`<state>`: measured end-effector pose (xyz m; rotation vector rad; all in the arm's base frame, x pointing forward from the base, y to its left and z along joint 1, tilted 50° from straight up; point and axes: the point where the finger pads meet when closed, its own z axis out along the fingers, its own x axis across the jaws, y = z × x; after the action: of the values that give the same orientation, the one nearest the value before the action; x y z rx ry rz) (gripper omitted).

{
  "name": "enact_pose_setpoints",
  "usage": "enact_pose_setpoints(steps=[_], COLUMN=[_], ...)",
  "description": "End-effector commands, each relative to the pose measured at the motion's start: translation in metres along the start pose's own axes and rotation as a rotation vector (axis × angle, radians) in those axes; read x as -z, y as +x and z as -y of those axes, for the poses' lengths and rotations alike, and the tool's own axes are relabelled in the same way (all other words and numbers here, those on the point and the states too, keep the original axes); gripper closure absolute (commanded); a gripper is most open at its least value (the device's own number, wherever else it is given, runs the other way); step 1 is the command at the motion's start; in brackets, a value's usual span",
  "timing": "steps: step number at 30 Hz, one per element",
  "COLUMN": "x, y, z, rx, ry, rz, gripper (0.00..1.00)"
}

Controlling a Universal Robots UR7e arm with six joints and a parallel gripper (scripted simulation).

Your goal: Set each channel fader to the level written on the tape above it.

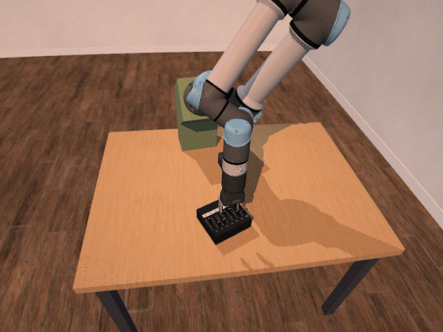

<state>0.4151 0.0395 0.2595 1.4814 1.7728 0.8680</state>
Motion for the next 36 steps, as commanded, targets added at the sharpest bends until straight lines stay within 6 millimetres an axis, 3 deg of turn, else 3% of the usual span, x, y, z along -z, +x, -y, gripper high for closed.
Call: enact_pose_setpoints(steps=[1, 14, 36], x=[0.020, 0.036, 0.033], y=[-0.002, 0.004, 0.000], z=[0.017, 0.038, 0.039], rx=[-0.082, -0.197, -0.179], ry=[0.052, 0.096, 0.097], rz=[-0.021, -0.019, -0.020], gripper=[0.00, 0.00, 0.00])
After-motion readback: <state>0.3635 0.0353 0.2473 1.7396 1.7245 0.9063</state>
